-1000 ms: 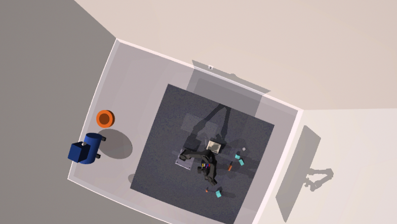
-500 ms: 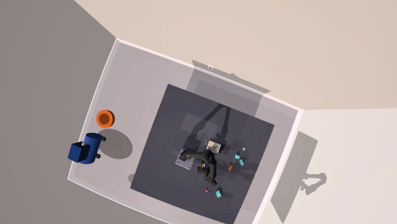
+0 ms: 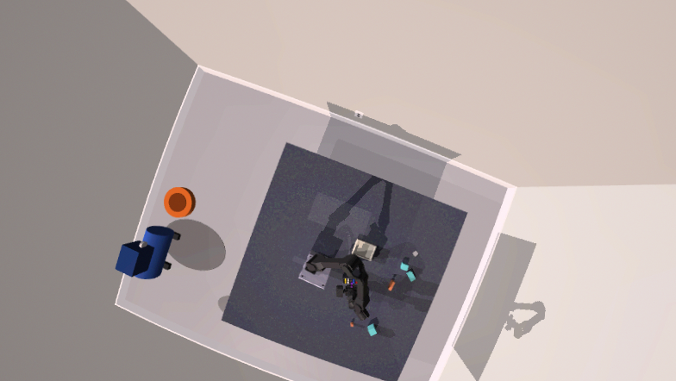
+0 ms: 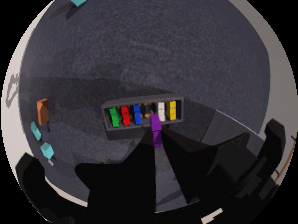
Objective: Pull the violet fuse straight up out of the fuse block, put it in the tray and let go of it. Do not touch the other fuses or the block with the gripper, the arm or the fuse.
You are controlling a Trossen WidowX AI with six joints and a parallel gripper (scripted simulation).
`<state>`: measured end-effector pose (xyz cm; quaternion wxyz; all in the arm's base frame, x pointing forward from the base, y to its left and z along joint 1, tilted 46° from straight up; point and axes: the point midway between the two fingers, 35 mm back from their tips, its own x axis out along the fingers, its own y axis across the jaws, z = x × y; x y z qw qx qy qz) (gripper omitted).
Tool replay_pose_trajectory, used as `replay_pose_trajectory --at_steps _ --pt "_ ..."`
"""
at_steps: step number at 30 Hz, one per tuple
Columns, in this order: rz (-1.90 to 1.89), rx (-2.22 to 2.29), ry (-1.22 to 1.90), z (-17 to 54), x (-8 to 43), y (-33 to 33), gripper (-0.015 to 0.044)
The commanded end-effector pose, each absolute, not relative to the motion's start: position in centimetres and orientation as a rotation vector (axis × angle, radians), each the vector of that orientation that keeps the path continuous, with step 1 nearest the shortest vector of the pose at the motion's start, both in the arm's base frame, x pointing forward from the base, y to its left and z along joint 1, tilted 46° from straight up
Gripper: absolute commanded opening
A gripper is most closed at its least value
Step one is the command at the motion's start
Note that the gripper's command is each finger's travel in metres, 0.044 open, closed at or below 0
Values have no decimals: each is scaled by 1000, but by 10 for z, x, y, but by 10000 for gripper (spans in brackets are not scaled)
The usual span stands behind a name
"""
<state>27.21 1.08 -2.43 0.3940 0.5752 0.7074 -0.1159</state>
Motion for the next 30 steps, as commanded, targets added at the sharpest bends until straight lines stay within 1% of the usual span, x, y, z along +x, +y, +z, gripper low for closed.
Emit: replay_pose_trajectory --at_steps 1,16,30 --pt "-296 1447 1791 -17 276 15 0" --pt "-318 1434 1776 55 287 84 0" --pt "-289 1454 1792 126 262 152 0"
